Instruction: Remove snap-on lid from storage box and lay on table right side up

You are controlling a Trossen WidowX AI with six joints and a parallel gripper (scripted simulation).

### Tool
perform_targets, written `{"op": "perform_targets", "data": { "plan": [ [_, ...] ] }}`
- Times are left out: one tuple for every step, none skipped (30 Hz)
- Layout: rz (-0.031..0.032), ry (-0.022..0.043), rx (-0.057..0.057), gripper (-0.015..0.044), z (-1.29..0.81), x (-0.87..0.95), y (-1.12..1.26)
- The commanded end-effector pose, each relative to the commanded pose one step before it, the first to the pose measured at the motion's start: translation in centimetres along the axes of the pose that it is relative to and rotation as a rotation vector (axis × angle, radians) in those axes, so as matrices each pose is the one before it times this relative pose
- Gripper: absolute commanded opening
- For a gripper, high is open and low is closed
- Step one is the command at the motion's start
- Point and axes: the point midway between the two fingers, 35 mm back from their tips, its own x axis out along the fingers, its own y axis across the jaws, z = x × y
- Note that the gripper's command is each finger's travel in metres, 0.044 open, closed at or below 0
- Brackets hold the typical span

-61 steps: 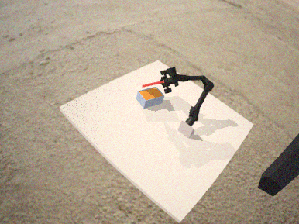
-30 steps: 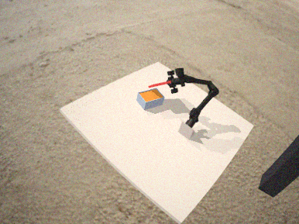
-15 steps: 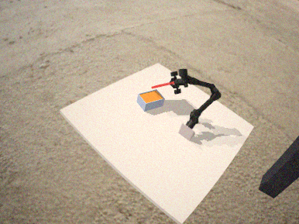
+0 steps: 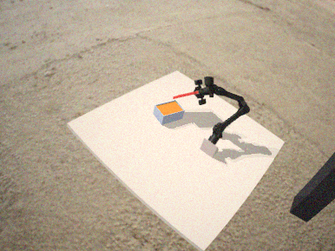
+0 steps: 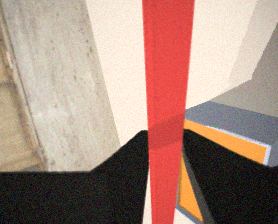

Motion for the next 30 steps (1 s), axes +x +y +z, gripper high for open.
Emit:
{"op": "perform_targets", "data": {
  "plan": [
    [0.00649, 0.00461, 0.0061, 0.0000, 1.052, -0.206, 0.065],
    [-0.00002, -0.00001, -0.0001, 0.0000, 0.198, -0.014, -0.012],
    [-0.00002, -0.00001, -0.0001, 0.0000, 0.198, -0.014, -0.012],
    [-0.00002, -0.00001, -0.0001, 0.0000, 0.198, -0.014, -0.012],
    [-0.00002, -0.00001, -0.0001, 0.0000, 0.198, -0.014, -0.012],
    [-0.00002, -0.00001, -0.0001, 0.0000, 0.198, -0.014, -0.012],
    [-0.00002, -0.00001, -0.0001, 0.0000, 0.198, -0.014, -0.012],
    [-0.00002, -0.00001, -0.0001, 0.0000, 0.198, -0.014, -0.012],
    [-0.00002, -0.00001, -0.0001, 0.0000, 0.198, -0.014, -0.012],
    [-0.00002, -0.00001, -0.0001, 0.0000, 0.198, -0.014, -0.012],
    [-0.00002, -0.00001, -0.0001, 0.0000, 0.198, -0.014, -0.012],
    [-0.00002, -0.00001, -0.0001, 0.0000, 0.198, -0.014, -0.012],
    [-0.00002, -0.00001, -0.0001, 0.0000, 0.198, -0.014, -0.012],
    [-0.00002, -0.00001, -0.0001, 0.0000, 0.198, -0.014, -0.012],
    [-0.00001, -0.00001, -0.0001, 0.0000, 0.198, -0.014, -0.012],
    [-0.00001, -0.00001, -0.0001, 0.0000, 0.198, -0.014, -0.012],
    [-0.00001, -0.00001, -0.0001, 0.0000, 0.198, -0.014, -0.012],
    [-0.00001, -0.00001, -0.0001, 0.0000, 0.198, -0.014, -0.012],
    [-0.00001, -0.00001, -0.0001, 0.0000, 0.198, -0.014, -0.012],
    [-0.00001, -0.00001, -0.0001, 0.0000, 0.198, -0.014, -0.012],
    [-0.00001, -0.00001, -0.0001, 0.0000, 0.198, -0.014, -0.012],
    [-0.00001, -0.00001, -0.0001, 0.0000, 0.198, -0.014, -0.012],
    [-0.00001, -0.00001, -0.0001, 0.0000, 0.198, -0.014, -0.012],
    [-0.00001, -0.00001, -0.0001, 0.0000, 0.199, -0.014, -0.012],
    [-0.00001, -0.00001, -0.0001, 0.0000, 0.199, -0.014, -0.012],
    [-0.00001, -0.00001, -0.0001, 0.0000, 0.199, -0.014, -0.012],
    [-0.00001, -0.00001, -0.0001, 0.0000, 0.199, -0.014, -0.012],
    [-0.00001, -0.00001, -0.0001, 0.0000, 0.199, -0.014, -0.012],
    [-0.00001, -0.00001, 0.0000, 0.0000, 0.199, -0.014, -0.012],
    [-0.00001, -0.00001, 0.0000, 0.0000, 0.199, -0.014, -0.012]
  ]
}}
